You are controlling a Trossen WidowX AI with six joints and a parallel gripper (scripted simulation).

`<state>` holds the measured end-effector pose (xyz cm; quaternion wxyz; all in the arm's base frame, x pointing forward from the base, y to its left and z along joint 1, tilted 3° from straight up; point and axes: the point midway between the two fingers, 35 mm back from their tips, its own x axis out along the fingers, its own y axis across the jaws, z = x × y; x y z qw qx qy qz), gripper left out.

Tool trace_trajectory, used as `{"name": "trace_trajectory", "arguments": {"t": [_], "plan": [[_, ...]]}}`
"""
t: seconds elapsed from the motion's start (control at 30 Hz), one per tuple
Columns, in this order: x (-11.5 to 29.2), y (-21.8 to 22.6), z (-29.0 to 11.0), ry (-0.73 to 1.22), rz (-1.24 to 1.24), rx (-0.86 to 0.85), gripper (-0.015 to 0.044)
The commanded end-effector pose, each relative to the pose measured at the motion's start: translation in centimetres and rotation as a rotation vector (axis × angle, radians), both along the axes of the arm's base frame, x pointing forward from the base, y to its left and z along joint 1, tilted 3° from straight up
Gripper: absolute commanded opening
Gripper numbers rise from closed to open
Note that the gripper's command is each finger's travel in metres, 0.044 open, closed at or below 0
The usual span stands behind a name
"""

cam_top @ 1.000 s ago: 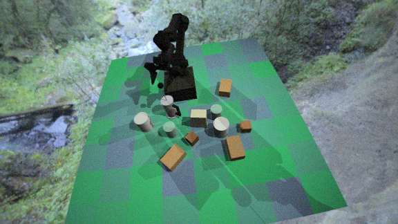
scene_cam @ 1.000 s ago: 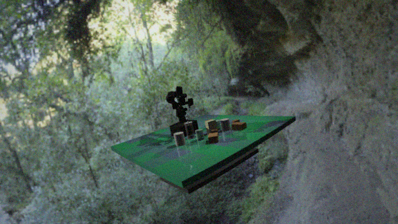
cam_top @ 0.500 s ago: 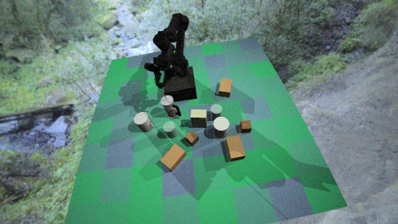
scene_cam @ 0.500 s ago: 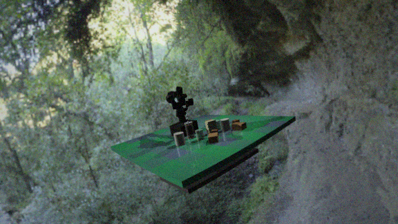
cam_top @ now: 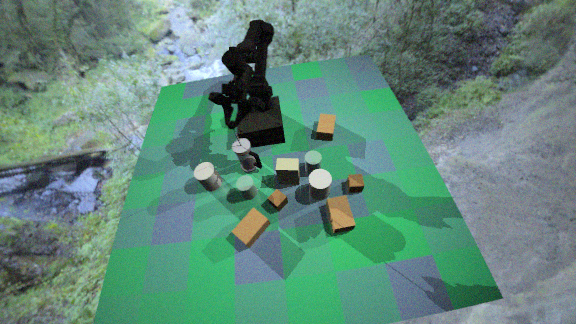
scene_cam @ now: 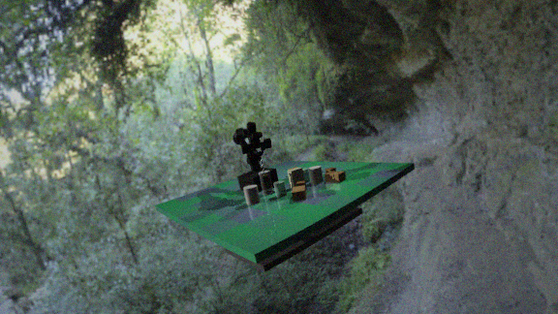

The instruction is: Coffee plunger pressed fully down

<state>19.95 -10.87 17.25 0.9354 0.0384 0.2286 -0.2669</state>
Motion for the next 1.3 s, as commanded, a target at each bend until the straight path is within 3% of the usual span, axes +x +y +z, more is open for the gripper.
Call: {"name": "trace_trajectory", "arguments": {"t": [0.0,1.27], "plan": [[0.0,0.0,-1.5,0.020,0.003,0.008,0.0118],[0.9,-1.0,-7.6,0.019,0.003,0.007,0.0118]]}}
